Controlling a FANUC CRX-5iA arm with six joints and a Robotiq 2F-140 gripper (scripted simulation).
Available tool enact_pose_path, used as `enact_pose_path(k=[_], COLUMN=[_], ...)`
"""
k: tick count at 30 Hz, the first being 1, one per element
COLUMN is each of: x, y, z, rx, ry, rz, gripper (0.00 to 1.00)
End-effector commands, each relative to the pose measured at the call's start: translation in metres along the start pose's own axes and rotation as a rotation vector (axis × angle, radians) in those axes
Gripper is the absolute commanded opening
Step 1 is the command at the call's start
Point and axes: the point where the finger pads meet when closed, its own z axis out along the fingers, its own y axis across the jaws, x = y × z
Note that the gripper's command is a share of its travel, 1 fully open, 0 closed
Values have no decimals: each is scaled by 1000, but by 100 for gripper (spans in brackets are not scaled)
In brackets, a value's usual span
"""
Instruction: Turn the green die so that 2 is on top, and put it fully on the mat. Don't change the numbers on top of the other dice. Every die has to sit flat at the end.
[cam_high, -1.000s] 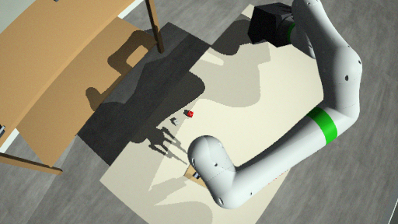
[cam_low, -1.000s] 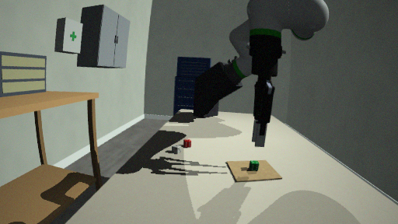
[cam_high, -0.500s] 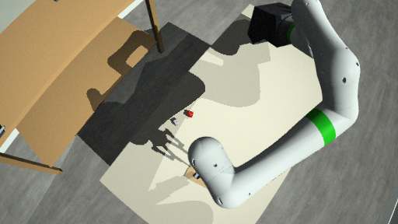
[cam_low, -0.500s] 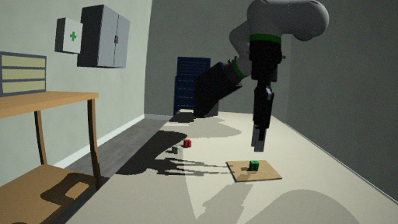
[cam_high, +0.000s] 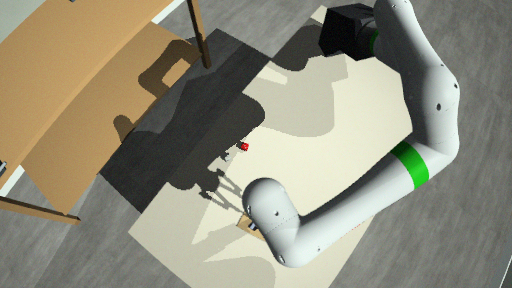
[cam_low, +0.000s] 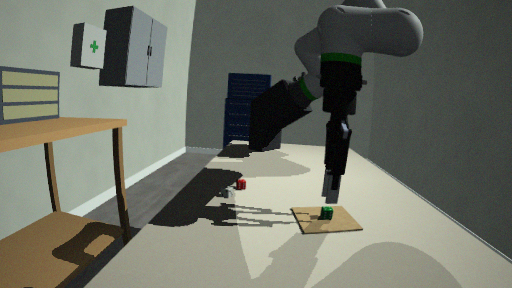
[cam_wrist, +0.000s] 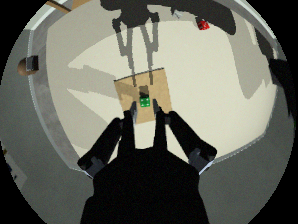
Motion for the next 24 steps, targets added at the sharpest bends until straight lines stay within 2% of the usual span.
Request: enact_pose_path(k=[1,24], x=[0,0], y=[0,0], z=[3,13], rx=[1,1], ry=[0,0], rz=[0,0], gripper=[32,32])
